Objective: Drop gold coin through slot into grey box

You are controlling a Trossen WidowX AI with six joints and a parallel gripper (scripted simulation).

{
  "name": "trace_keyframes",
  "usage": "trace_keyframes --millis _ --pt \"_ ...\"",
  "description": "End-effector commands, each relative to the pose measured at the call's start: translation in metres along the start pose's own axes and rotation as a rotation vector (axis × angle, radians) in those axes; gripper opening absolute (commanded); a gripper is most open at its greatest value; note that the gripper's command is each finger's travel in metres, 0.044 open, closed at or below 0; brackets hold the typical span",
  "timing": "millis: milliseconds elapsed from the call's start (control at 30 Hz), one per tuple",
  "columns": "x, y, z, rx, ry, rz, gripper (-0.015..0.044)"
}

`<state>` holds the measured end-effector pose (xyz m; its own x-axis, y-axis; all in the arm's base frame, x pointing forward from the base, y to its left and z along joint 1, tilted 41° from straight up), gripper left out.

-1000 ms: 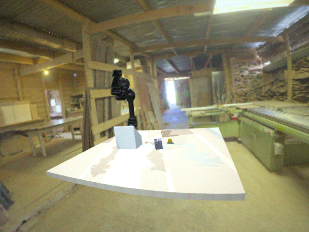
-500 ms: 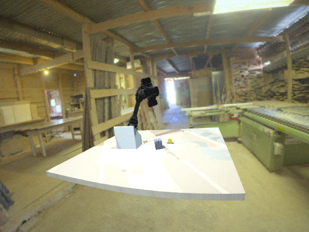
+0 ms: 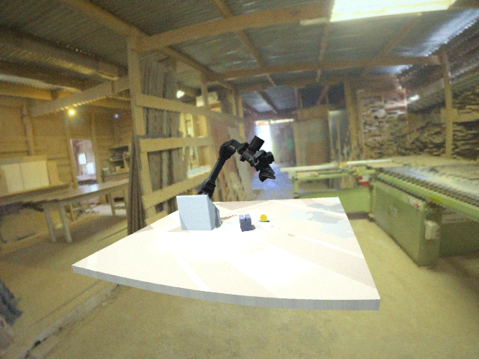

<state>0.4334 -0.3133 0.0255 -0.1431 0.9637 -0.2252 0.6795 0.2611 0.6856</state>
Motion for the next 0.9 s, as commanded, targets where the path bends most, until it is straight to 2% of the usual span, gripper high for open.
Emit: trace_keyframes --millis 0,267,600,667,867 --pt "0.069 0.027 -0.001 0.04 0.192 0.12 0.0161" --pt "0.189 0.059 -0.027 0.203 0.492 0.317 0.0161" --pt "0.322 0.069 -0.1 0.567 0.76 0.533 0.0161" --pt "0.336 0.069 -0.111 0.617 0.788 0.561 0.0161" --pt "0.337 0.068 -0.11 0.637 0.8 0.573 0.0161"
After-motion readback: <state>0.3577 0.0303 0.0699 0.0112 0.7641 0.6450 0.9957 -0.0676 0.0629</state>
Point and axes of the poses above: the point midway between the two fingers, 35 mm back from their tips, its own z axis out along the fingers, its own x axis across the jaws, y = z × x, the point moved 1 cm from there along -z, back along the fingers, and after that the axes turned 14 degrees about -z, right-handed, at the moved point
